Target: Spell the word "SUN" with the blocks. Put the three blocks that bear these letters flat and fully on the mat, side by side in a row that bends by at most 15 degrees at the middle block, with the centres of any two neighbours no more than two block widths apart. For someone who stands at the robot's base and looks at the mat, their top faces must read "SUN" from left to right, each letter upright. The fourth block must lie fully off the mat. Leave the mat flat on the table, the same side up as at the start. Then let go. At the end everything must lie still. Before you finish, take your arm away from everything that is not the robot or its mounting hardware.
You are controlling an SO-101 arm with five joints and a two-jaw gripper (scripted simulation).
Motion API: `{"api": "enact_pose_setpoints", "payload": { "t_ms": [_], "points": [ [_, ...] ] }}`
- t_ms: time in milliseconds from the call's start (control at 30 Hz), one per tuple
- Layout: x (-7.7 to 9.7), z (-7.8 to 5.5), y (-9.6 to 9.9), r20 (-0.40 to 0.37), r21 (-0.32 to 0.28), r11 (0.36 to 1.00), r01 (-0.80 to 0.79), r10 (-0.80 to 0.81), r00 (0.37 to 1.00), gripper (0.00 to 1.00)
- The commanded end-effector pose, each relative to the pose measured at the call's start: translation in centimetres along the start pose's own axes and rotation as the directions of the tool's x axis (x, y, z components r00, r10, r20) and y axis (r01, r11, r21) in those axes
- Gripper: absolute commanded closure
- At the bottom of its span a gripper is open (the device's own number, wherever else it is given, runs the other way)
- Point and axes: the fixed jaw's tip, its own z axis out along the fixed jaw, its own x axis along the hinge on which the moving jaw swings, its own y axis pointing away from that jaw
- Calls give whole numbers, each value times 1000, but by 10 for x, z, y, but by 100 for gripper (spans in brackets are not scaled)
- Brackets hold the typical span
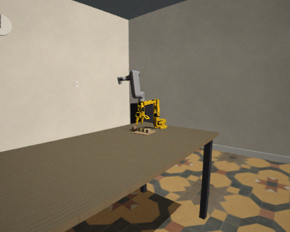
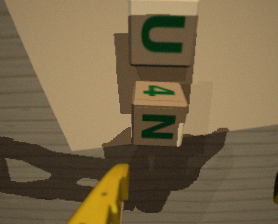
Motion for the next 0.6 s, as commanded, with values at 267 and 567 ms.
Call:
{"api": "enact_pose_setpoints", "payload": {
  "t_ms": [267,567],
  "points": [
    [0,-28,-4,-15,73,997,9,-8,1000,67],
    [0,-28,-4,-15,73,997,9,-8,1000,67]
  ]
}}
